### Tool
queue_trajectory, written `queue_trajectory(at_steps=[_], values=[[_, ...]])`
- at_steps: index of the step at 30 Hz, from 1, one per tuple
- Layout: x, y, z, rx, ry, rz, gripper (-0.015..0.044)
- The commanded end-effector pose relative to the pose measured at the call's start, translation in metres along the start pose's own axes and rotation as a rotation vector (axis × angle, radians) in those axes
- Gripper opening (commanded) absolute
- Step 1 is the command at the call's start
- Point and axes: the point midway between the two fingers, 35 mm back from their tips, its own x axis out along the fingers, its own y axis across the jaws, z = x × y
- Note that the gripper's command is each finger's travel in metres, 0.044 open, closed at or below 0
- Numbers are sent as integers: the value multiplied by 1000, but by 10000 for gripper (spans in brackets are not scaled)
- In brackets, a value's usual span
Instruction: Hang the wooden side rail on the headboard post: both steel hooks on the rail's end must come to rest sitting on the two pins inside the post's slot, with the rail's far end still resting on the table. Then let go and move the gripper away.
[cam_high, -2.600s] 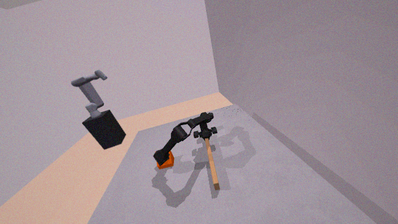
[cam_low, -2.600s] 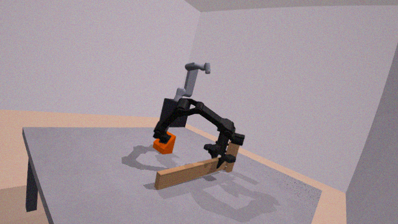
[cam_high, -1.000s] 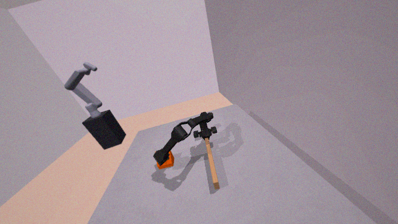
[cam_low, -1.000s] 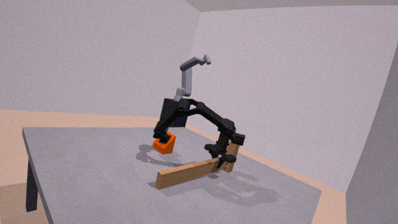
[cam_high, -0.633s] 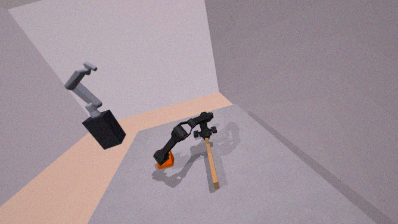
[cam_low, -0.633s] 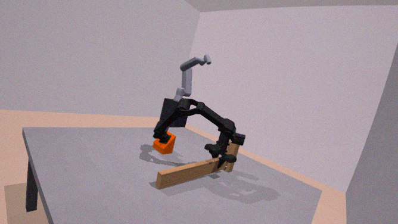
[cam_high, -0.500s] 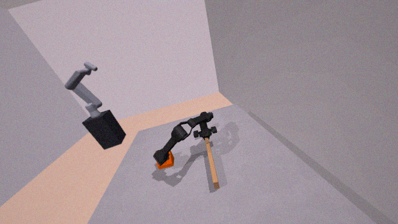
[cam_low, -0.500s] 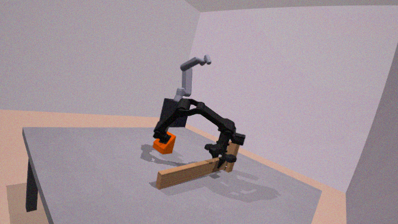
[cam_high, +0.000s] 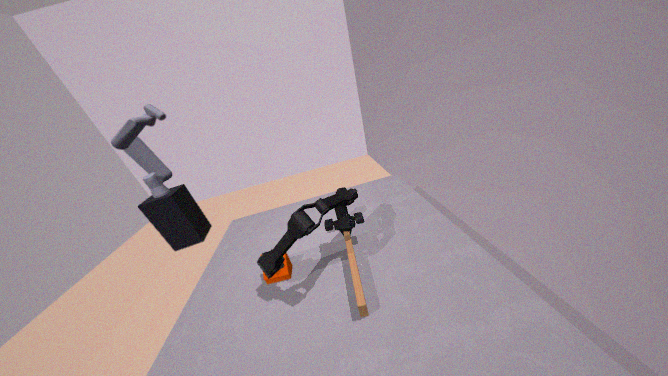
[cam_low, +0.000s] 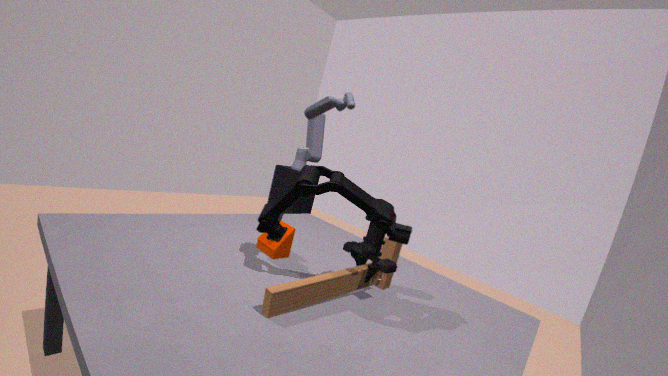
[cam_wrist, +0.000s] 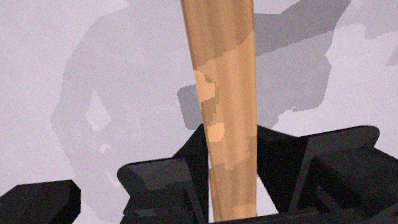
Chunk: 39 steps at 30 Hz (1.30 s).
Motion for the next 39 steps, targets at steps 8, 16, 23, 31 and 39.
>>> queue_trajectory(at_steps=[8, 16, 23, 31, 39], values=[[-4, 1, -4, 1, 7, 8, 0], [-5, 0, -5, 1, 7, 8, 0], [-4, -1, -6, 1, 7, 8, 0], [-3, 0, -7, 1, 7, 8, 0], [-4, 0, -7, 1, 7, 8, 0]])
